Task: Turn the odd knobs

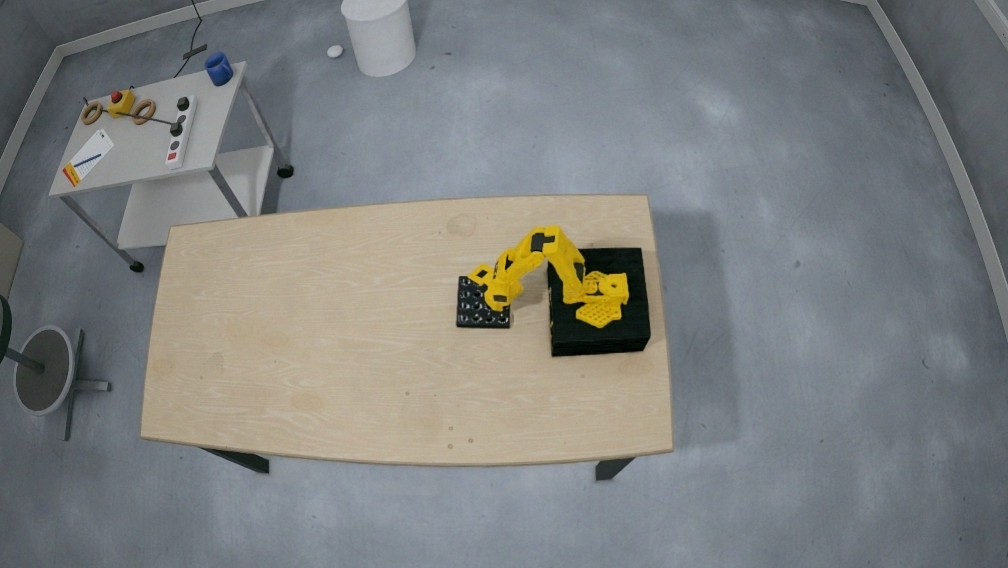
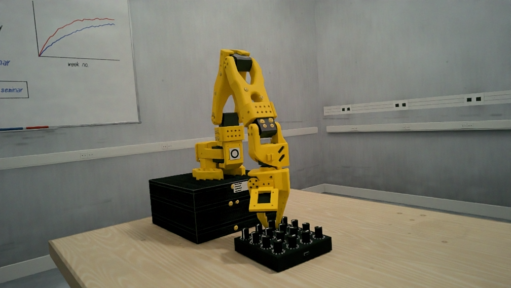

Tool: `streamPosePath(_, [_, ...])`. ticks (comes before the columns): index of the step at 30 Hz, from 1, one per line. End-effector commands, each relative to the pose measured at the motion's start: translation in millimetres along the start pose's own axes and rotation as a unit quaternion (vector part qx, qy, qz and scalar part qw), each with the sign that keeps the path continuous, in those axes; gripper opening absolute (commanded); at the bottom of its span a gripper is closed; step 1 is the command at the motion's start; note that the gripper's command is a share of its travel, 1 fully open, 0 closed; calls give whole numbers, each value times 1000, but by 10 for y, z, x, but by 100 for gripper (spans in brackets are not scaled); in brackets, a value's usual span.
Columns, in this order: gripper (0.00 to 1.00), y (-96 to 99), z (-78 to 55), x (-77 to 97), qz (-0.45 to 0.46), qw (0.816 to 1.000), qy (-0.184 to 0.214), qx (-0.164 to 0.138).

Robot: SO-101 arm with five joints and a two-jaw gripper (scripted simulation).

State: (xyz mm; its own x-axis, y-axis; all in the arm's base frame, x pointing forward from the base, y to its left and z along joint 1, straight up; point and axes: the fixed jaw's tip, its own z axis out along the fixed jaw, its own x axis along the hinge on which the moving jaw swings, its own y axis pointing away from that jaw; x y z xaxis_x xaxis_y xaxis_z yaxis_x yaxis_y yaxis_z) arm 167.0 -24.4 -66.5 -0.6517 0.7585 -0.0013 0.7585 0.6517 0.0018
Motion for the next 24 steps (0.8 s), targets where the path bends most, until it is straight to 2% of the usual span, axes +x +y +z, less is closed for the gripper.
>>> streamPosePath(1, [1, -26, -1, 10, -24, 1000, 1, 1])
streamPosePath(17, [1, -29, -1, 25, -154, 988, 2, 1])
streamPosePath(24, [1, -29, -1, 25, -154, 988, 2, 1])
